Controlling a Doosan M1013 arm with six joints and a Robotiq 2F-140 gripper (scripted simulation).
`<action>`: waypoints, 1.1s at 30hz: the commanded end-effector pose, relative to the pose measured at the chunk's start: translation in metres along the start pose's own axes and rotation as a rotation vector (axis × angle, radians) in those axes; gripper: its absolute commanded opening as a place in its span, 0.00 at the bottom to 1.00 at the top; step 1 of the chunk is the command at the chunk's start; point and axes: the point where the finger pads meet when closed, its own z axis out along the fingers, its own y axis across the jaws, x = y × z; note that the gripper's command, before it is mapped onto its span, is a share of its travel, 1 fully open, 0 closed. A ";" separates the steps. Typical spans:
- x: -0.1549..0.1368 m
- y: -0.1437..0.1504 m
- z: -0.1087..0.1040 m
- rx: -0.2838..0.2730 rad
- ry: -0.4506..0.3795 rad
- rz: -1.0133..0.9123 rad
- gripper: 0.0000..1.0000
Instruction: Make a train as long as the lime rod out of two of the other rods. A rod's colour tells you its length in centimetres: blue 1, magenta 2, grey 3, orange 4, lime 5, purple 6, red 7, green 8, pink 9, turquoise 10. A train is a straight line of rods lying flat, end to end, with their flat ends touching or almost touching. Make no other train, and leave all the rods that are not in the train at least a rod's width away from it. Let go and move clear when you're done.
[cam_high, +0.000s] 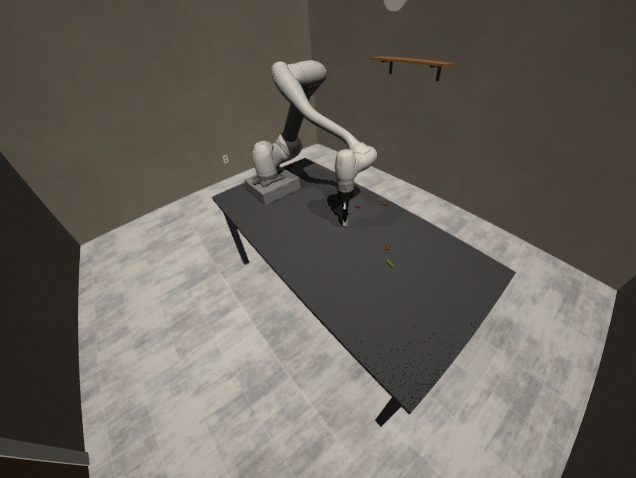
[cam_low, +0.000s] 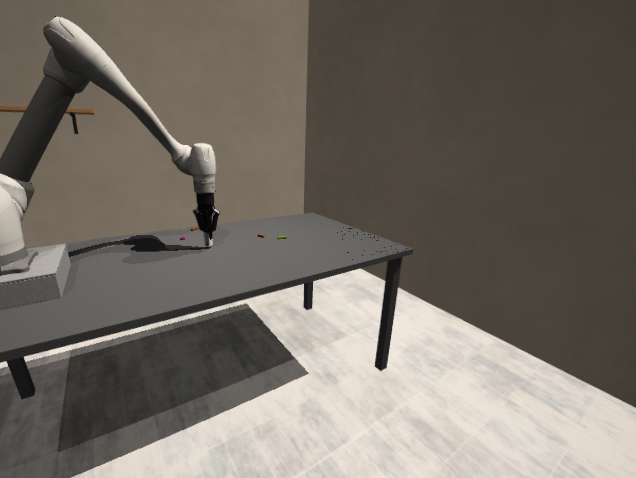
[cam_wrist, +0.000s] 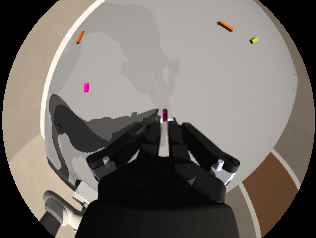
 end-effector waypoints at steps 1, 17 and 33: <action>0.000 0.000 0.000 0.000 0.000 0.000 0.12; 0.000 0.000 0.001 0.000 0.000 0.000 0.12; 0.000 0.000 0.011 0.000 0.000 0.000 0.12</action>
